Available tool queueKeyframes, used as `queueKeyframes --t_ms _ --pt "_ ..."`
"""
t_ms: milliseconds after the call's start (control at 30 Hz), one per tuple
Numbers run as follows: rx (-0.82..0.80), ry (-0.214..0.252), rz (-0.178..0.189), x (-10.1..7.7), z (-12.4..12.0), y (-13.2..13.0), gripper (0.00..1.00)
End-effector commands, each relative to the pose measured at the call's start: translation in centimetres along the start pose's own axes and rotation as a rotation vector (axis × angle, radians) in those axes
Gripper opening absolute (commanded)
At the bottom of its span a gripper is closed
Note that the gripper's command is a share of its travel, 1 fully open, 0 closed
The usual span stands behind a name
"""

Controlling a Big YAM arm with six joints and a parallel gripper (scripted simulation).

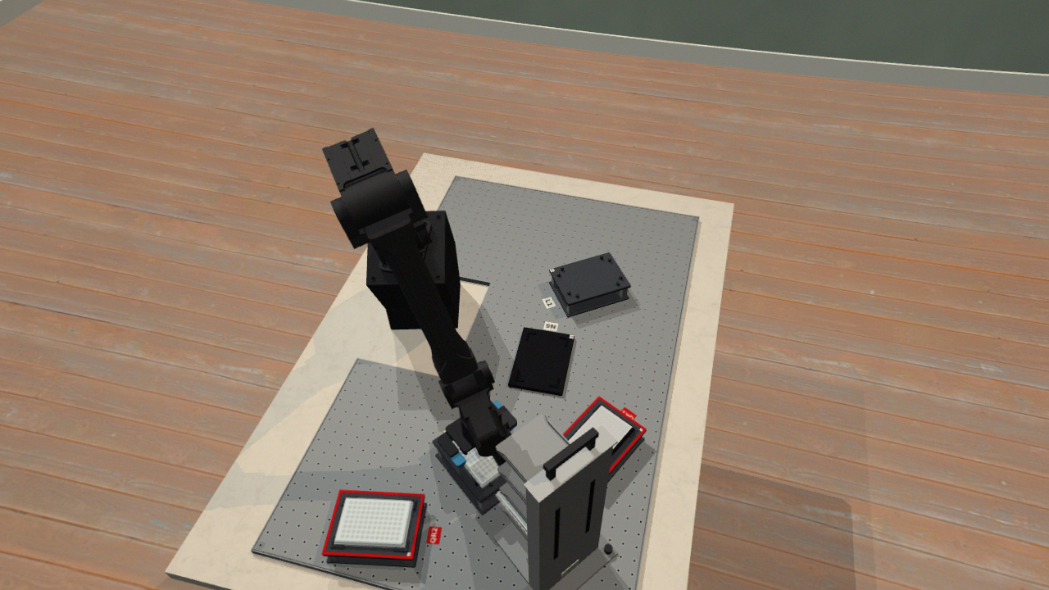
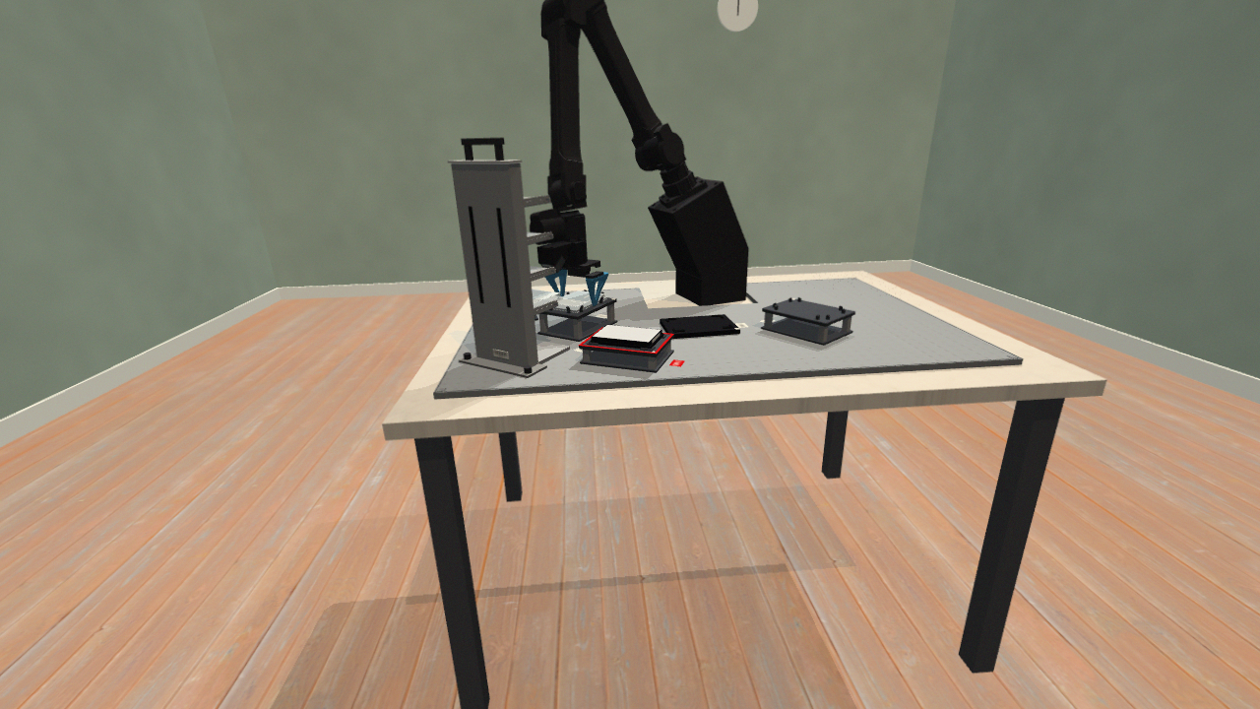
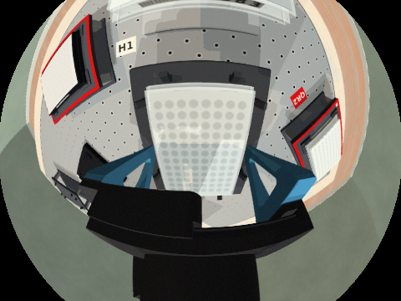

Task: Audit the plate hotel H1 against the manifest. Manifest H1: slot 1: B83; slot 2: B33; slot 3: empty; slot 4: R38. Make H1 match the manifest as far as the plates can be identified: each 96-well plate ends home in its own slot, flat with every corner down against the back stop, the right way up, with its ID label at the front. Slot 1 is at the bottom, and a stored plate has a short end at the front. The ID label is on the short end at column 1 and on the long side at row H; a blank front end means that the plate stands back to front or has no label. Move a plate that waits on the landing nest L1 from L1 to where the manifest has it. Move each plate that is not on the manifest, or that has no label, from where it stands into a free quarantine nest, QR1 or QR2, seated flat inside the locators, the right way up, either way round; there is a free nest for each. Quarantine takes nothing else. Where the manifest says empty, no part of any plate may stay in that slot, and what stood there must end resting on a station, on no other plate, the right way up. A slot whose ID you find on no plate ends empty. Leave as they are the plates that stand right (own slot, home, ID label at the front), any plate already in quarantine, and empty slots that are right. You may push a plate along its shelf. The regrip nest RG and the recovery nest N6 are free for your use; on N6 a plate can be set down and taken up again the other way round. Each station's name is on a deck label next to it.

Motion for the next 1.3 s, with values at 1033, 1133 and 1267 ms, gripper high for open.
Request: queueKeyframes --t_ms 1033,1133,1267 --pt "0.006 -0.047 0.001 -10.4 1.3 0.2 1.0" --pt "0.003 -0.016 0.002 -9.6 1.0 0.3 1.0" --pt "0.008 -0.055 0.0 -11.9 1.6 0.1 1.0"
Point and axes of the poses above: the point where the finger pads meet when closed, its own x axis out along the fingers, its own y axis across the jaws, z = x × y, the point moved 9 cm from there along -x, back along the fingers, and after that the axes turned 8 degrees about x, right-handed, at the moved point
